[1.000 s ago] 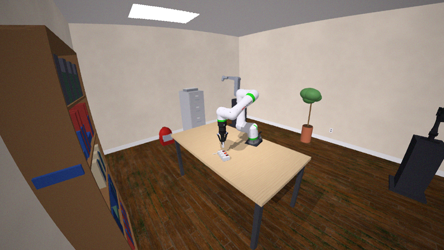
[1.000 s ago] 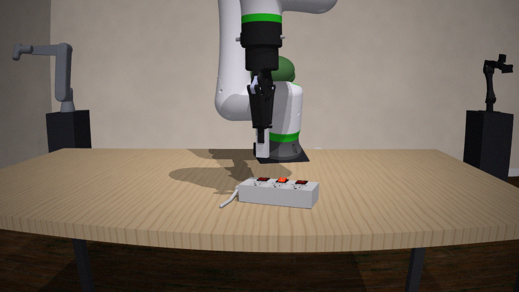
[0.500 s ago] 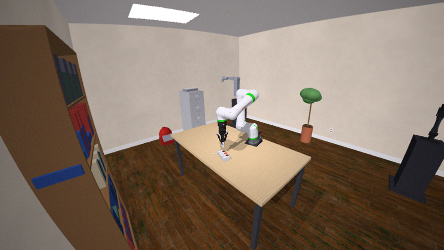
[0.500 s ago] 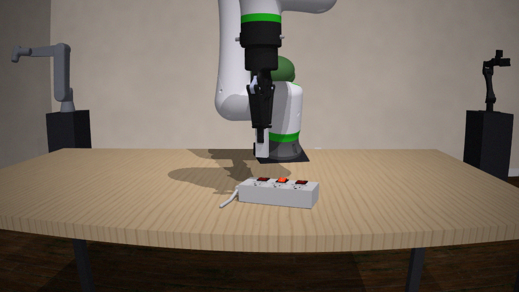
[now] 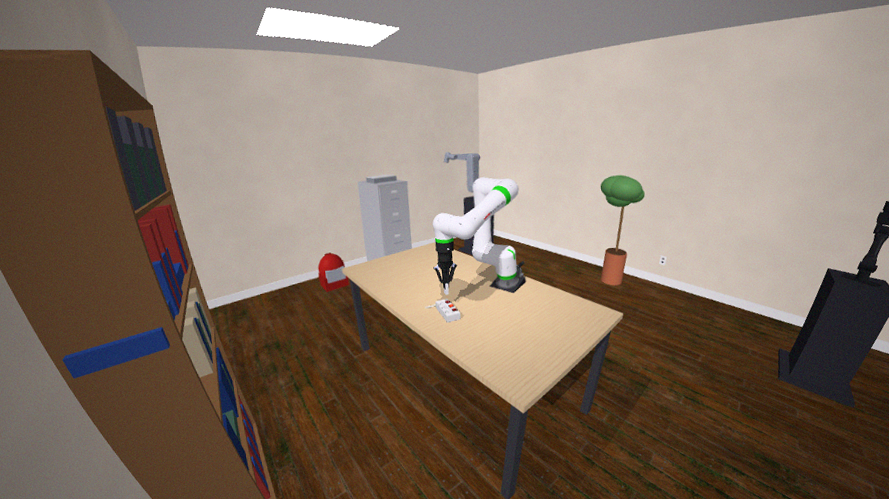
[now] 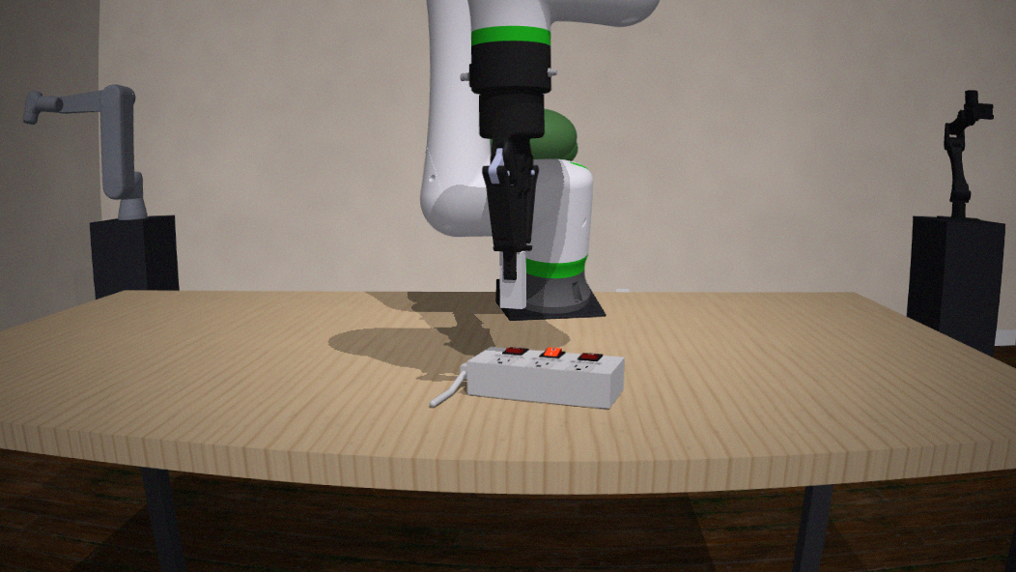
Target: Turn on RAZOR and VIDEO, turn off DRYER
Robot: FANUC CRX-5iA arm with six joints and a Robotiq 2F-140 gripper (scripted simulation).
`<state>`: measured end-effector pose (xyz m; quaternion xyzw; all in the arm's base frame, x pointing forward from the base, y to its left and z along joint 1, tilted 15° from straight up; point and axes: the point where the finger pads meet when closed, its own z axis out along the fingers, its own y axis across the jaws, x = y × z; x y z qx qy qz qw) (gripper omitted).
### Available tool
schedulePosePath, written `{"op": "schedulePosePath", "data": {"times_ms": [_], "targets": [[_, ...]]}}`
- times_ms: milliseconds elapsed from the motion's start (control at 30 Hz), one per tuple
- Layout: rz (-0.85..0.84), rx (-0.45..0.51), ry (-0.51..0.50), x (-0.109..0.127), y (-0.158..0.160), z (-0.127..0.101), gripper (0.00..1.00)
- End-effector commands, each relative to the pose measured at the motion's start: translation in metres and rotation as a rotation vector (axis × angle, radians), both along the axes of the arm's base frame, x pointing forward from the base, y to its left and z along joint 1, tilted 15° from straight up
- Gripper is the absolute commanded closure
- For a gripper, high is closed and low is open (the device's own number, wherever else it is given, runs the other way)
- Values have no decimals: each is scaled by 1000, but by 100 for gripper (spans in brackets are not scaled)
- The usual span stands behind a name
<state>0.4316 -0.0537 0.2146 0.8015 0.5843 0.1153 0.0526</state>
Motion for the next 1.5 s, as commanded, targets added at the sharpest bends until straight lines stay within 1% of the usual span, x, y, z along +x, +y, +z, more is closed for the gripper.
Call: {"op": "schedulePosePath", "data": {"times_ms": [0, 533, 1467], "targets": [[0, 0, 0, 0, 0, 0, 100], [0, 0, 0, 1, 0, -4, 100], [0, 0, 0, 8, 1, -31, 100]]}}
